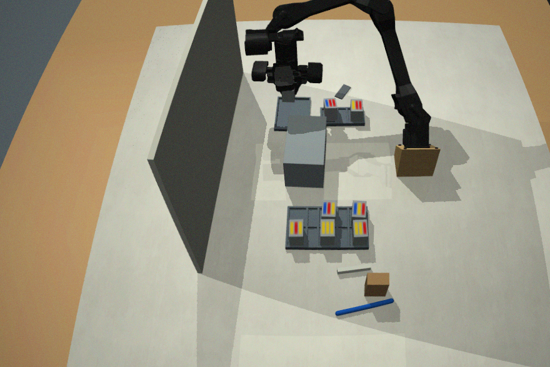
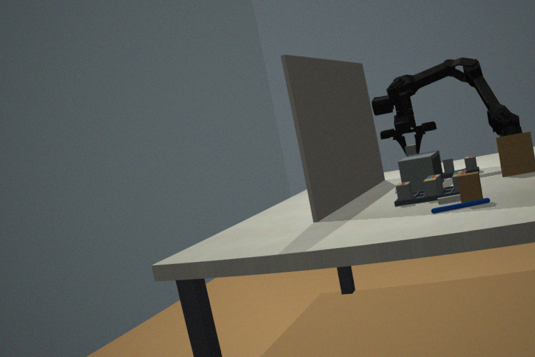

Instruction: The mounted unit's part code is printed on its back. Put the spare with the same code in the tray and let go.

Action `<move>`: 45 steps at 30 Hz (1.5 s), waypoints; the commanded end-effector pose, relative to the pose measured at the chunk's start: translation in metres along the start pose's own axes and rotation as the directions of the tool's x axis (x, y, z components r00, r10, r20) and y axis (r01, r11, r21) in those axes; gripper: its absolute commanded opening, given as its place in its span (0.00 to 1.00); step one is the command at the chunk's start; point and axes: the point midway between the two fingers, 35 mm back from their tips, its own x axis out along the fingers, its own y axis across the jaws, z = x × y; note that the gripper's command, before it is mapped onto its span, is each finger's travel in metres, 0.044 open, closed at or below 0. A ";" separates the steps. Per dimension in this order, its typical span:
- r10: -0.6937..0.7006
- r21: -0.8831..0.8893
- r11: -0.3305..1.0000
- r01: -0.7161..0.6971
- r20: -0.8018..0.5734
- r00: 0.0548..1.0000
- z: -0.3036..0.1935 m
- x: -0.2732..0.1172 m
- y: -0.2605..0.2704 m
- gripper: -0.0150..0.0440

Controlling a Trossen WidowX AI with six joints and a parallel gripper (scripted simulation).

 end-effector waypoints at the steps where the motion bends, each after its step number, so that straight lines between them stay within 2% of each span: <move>1: 0.000 -0.007 1.000 0.000 0.000 1.000 0.001 0.004 0.000 0.25; 45: 0.000 -0.006 1.000 0.000 -0.001 1.000 -0.001 0.038 0.002 0.25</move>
